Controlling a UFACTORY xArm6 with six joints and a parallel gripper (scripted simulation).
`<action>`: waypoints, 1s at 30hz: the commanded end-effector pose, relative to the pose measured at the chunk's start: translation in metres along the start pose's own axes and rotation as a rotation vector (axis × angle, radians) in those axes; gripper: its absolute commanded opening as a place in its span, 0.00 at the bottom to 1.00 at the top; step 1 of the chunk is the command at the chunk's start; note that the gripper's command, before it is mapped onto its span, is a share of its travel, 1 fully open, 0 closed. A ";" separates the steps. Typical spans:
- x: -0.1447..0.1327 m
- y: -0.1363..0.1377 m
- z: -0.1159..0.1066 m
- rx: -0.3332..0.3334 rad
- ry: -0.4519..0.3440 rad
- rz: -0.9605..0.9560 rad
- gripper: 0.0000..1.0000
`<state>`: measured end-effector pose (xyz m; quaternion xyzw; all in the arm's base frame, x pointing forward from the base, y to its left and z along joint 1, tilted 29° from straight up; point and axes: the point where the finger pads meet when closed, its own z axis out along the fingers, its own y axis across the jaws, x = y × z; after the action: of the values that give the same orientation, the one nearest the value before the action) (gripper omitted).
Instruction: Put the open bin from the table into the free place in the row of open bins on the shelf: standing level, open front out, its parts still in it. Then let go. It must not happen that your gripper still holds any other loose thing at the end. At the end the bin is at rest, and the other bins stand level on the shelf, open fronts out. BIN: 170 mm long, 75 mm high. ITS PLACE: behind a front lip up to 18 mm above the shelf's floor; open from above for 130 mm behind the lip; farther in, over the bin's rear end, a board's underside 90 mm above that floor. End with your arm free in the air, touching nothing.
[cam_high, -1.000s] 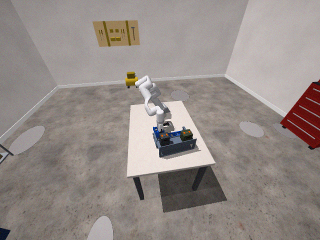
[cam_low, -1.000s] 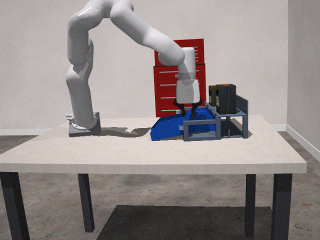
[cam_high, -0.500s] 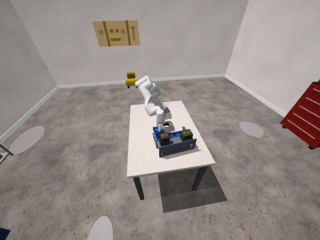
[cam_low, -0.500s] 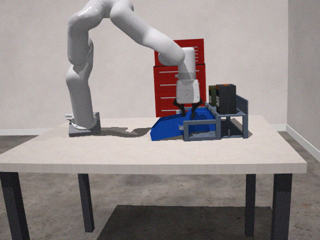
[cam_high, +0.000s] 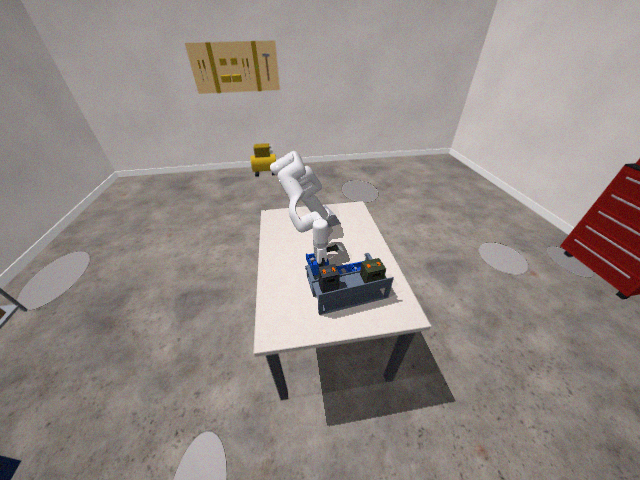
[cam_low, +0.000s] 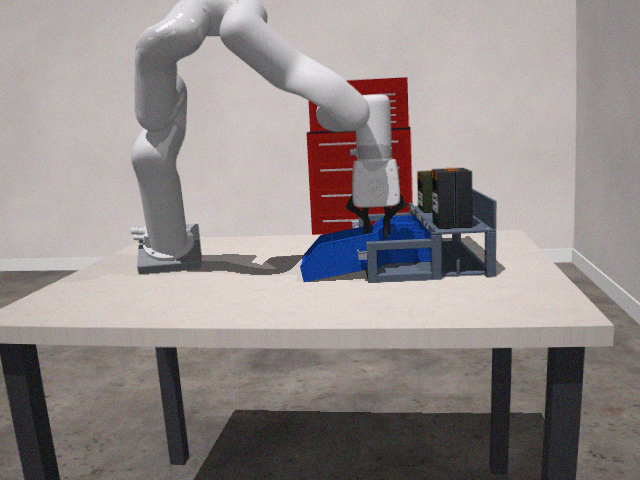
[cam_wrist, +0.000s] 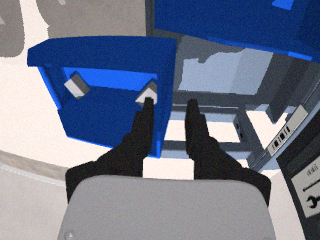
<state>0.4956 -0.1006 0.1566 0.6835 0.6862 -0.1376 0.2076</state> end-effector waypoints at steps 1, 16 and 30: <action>0.000 0.001 -0.002 -0.004 0.000 0.001 0.33; 0.000 0.001 -0.032 -0.004 0.000 0.001 0.33; 0.000 0.001 -0.076 -0.004 0.000 0.001 0.33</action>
<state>0.4906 -0.0676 0.2188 0.6833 0.6863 -0.1343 0.2098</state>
